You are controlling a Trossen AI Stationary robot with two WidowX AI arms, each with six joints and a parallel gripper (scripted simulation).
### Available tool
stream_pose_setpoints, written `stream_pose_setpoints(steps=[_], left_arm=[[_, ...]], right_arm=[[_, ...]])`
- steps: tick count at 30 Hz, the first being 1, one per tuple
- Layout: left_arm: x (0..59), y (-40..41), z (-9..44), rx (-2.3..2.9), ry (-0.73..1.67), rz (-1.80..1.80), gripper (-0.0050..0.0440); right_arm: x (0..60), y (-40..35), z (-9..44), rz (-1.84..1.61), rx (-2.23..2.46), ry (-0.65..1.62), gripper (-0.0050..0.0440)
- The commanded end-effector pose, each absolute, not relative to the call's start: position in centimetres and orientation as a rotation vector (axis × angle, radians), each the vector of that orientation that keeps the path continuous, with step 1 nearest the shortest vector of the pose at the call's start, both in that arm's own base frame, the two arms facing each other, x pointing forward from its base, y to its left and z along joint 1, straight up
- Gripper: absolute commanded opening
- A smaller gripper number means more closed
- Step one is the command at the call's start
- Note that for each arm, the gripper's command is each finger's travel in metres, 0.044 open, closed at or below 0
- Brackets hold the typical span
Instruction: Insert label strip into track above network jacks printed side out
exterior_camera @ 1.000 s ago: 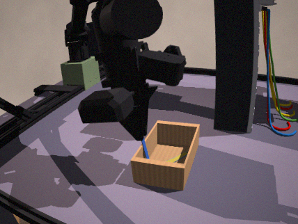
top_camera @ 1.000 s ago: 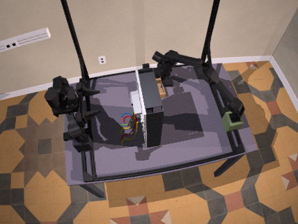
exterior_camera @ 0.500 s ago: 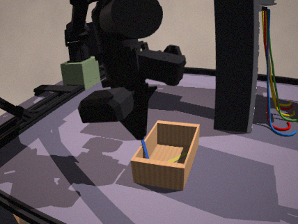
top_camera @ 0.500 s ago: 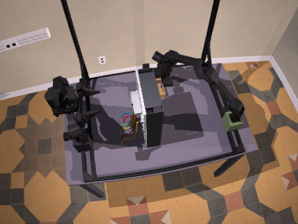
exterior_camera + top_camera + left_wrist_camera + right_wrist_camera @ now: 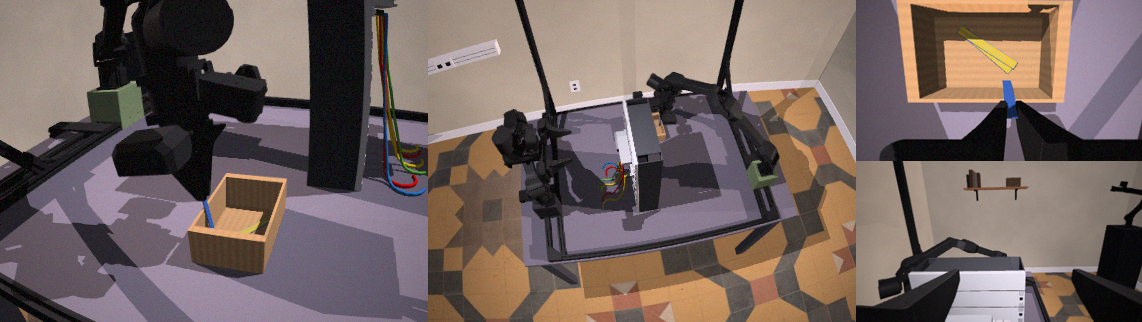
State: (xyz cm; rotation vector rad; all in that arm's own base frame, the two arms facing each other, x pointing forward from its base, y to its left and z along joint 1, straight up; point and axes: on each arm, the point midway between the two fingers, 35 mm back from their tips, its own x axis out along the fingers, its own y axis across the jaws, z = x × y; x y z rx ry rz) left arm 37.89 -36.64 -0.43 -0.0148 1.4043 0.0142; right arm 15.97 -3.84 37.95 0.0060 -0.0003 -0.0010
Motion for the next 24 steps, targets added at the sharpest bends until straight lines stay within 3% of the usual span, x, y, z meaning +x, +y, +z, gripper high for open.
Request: stream_pose_setpoints(steps=[1, 24], left_arm=[[38.4, -37.1, 2.7, -0.052, 1.362, -0.011, -0.0042], [37.6, -36.7, 9.1, -0.075, 1.324, -0.046, -0.005]], right_arm=[[15.9, -3.7, 38.2, 0.0, -0.004, -0.002, 0.044], [15.9, -3.7, 38.2, 0.0, -0.004, -0.002, 0.044]])
